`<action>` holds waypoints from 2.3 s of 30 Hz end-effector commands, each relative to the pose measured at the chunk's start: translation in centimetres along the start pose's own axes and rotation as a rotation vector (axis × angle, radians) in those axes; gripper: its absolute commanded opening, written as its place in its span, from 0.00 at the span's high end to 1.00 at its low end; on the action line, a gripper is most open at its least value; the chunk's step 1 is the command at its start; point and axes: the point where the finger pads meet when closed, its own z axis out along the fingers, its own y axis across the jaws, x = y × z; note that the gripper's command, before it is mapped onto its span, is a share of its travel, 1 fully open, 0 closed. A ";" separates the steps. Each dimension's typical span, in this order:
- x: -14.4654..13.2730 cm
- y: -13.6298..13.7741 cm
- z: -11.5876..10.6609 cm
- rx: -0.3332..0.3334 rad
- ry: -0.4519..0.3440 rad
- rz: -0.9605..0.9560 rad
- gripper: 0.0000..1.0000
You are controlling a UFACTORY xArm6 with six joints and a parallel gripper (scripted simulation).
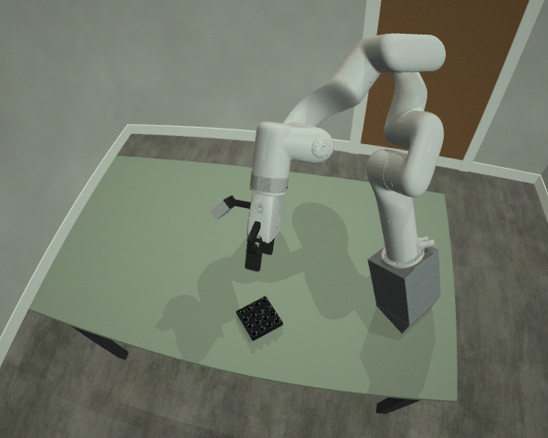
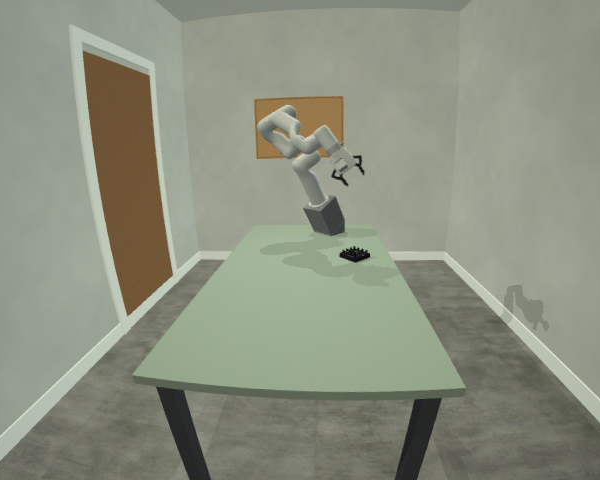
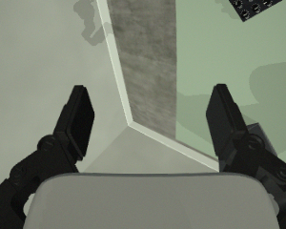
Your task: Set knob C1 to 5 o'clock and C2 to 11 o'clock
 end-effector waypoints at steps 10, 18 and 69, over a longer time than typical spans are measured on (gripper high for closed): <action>0.1 -0.1 -0.1 0.002 0.003 0.000 0.00; 0.2 -0.2 -0.2 0.004 0.005 -0.001 0.00; 3.9 16.7 24.3 -0.590 -0.239 -0.806 0.00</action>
